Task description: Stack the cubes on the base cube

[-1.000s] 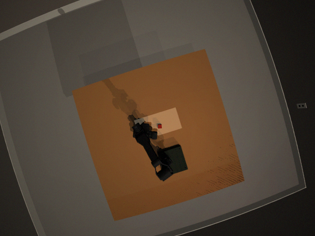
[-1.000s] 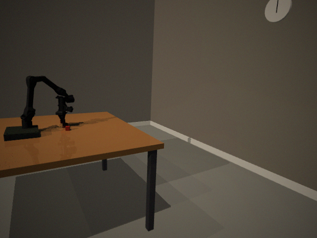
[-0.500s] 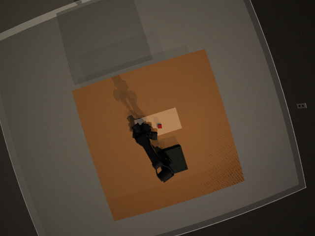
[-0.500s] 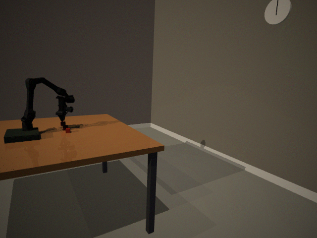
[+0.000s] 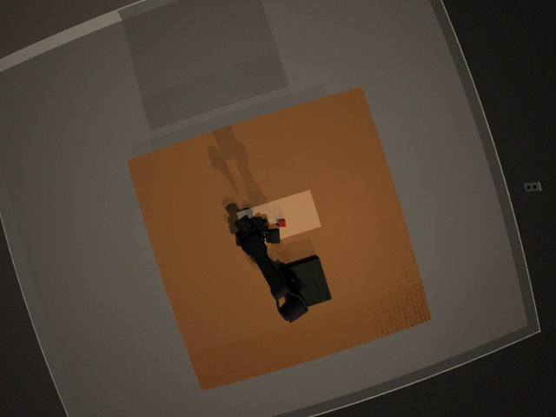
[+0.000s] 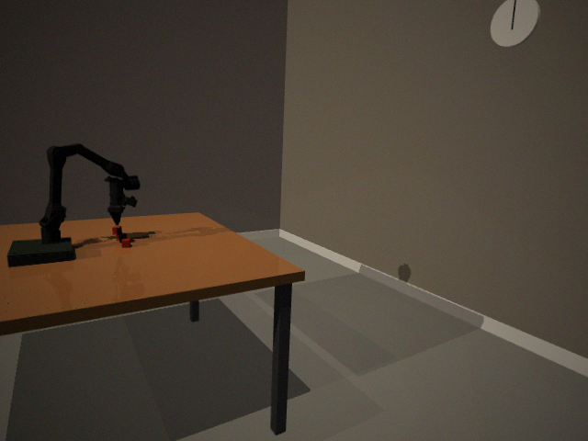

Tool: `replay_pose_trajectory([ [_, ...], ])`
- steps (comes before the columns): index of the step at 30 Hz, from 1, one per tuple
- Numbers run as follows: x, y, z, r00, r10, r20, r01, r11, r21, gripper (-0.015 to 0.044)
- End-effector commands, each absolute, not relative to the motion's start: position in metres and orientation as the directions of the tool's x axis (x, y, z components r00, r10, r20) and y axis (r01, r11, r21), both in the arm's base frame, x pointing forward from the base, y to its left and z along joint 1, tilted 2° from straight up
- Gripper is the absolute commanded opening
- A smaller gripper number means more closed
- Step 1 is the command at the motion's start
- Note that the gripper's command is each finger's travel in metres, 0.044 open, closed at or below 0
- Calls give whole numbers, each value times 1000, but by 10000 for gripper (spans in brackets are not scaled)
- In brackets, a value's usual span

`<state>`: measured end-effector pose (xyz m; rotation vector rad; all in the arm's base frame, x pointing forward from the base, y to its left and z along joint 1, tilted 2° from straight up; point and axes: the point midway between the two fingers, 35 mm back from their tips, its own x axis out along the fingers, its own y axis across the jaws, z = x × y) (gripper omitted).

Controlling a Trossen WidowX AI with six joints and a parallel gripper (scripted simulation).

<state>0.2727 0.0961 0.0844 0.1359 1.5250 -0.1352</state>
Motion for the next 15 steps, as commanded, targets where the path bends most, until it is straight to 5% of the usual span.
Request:
replay_pose_trajectory([
  [1,278,85,90,46,-2,-999,19,1000,-1,265],
  [15,290,41,107,49,-6,-999,-551,834,-32,265],
])
